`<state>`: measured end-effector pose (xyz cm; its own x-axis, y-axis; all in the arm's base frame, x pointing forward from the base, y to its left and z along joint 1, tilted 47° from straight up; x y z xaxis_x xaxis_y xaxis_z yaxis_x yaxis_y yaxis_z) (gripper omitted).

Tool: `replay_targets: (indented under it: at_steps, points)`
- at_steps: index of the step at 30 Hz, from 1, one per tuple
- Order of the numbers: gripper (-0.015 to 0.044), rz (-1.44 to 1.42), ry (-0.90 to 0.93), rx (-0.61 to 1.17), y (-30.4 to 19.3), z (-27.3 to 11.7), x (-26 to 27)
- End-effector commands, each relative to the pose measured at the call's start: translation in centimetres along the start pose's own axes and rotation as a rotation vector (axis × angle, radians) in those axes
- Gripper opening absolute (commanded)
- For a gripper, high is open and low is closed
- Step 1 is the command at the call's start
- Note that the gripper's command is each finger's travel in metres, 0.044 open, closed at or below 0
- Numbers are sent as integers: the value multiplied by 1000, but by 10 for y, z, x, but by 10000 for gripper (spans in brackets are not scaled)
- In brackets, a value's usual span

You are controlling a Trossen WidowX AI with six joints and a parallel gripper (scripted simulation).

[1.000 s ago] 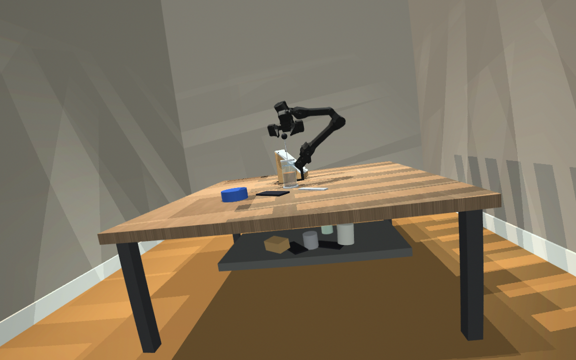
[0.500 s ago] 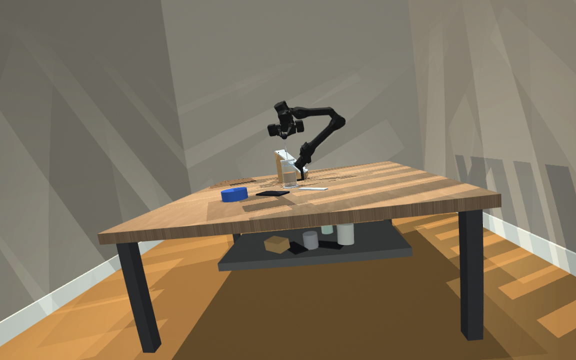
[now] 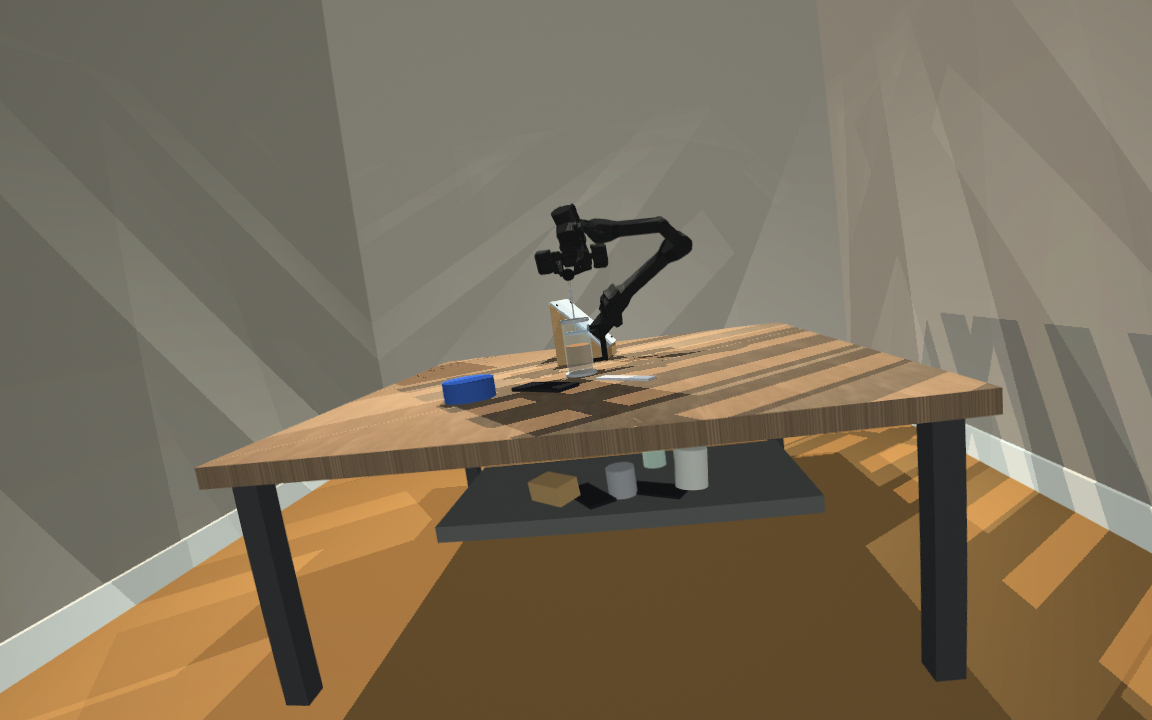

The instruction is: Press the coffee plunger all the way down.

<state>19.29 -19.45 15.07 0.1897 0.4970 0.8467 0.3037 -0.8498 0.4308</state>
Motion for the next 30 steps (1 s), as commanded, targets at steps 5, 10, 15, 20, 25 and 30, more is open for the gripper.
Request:
replay_targets:
  at_steps: [5, 10, 15, 20, 25, 30]
  points:
    - [127, 17, -14, 24, -17, 11, -7]
    - [127, 17, -15, 25, -23, 16, -10]
    - [127, 16, -16, 25, -29, 21, -12]
    - [127, 16, -17, 25, -36, 26, -15]
    - [127, 17, -16, 24, -42, 30, -17]
    - [127, 17, -15, 22, -49, 35, -18]
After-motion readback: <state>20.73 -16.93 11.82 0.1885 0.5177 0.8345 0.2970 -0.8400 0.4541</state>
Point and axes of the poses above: the point midway between the two fingers, 35 mm back from their tips, its own z axis out along the fingers, its own x axis across the jaws, y = z × x, the point moved 3 cm from there along -z, back along the fingers, and after that the axes turned 15 degrees about z, right-handed, at the moved point
